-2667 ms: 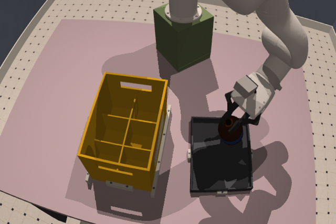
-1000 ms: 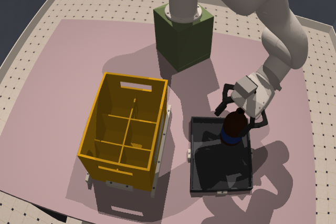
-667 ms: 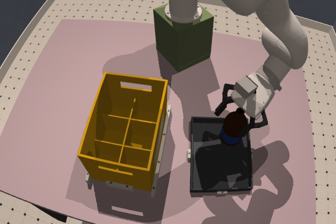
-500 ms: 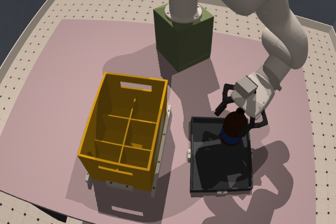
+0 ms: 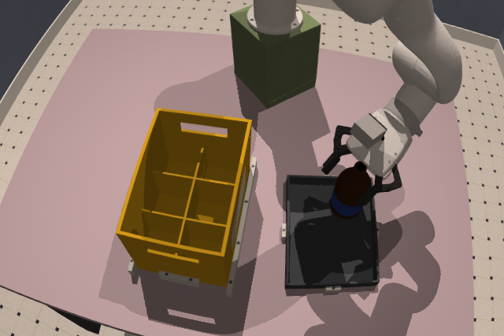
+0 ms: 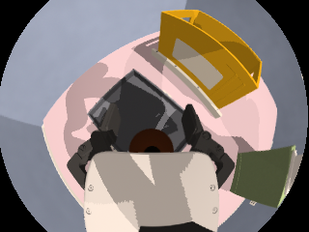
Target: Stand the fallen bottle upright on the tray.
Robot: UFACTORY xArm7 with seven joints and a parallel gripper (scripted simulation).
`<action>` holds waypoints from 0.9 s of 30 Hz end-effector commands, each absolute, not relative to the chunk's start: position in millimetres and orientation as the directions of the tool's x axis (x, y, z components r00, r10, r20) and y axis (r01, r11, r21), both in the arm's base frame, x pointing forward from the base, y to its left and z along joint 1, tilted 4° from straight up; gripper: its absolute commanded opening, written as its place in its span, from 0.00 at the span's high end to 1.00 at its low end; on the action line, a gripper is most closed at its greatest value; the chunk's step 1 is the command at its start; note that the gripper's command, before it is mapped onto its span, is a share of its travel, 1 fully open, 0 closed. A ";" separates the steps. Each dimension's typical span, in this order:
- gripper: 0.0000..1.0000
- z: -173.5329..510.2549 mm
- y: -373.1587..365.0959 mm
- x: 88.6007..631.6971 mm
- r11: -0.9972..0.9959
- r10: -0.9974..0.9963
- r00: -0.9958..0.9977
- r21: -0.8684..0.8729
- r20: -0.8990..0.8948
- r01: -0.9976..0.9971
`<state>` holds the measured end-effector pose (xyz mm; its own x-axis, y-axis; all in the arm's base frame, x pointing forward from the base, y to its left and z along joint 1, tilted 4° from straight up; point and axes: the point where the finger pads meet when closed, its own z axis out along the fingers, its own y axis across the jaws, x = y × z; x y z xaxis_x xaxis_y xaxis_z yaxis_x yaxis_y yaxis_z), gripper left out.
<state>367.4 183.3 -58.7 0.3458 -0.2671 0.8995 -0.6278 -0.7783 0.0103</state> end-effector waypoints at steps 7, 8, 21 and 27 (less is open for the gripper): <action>0.00 -56.3 184.4 368.0 -0.779 -0.269 0.344 0.007 0.900 -0.627; 0.00 -56.3 184.4 368.0 -0.779 -0.269 0.344 0.007 0.900 -0.627; 0.00 -41.7 185.2 367.2 -0.779 -0.269 0.344 0.007 0.900 -0.627; 0.00 -34.0 185.6 366.8 -0.779 -0.269 0.344 0.007 0.900 -0.627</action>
